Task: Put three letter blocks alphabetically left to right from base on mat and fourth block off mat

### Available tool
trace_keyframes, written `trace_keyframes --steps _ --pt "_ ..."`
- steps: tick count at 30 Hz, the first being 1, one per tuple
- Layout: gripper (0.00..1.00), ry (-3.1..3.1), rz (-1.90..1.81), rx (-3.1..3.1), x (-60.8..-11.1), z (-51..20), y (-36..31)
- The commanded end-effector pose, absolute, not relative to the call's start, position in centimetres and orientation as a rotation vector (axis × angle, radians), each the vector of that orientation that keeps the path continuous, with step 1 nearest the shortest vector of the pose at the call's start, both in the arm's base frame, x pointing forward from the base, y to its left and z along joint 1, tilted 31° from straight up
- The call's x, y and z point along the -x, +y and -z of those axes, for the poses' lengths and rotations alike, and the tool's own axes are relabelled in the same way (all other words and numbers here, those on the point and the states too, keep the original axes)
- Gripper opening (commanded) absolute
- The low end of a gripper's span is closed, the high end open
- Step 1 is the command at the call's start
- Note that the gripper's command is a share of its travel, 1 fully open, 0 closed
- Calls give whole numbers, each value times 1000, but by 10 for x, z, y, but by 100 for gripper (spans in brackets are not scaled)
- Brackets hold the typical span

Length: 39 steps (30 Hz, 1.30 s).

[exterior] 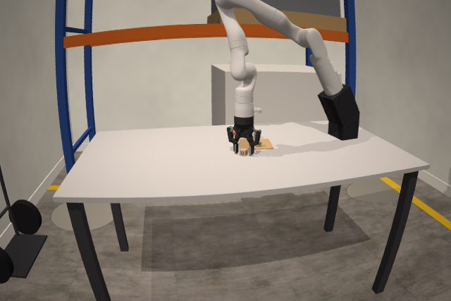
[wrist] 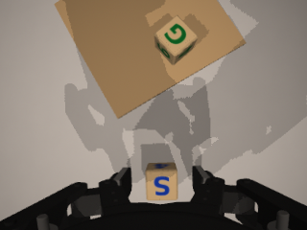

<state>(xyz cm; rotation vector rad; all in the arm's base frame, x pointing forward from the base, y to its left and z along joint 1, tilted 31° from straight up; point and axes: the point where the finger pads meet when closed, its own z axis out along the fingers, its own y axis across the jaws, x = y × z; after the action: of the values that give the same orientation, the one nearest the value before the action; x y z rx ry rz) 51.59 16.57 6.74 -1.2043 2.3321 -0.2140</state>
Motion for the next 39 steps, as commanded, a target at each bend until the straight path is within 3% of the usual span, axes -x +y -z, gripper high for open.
trace_keyframes --steps 1,25,26,39 --pt "62 2331 214 1204 -516 -68 166" --pt "62 2331 214 1204 -516 -68 166" --pt "41 2331 214 1204 -516 -68 166" --pt "41 2331 214 1204 -516 -68 166"
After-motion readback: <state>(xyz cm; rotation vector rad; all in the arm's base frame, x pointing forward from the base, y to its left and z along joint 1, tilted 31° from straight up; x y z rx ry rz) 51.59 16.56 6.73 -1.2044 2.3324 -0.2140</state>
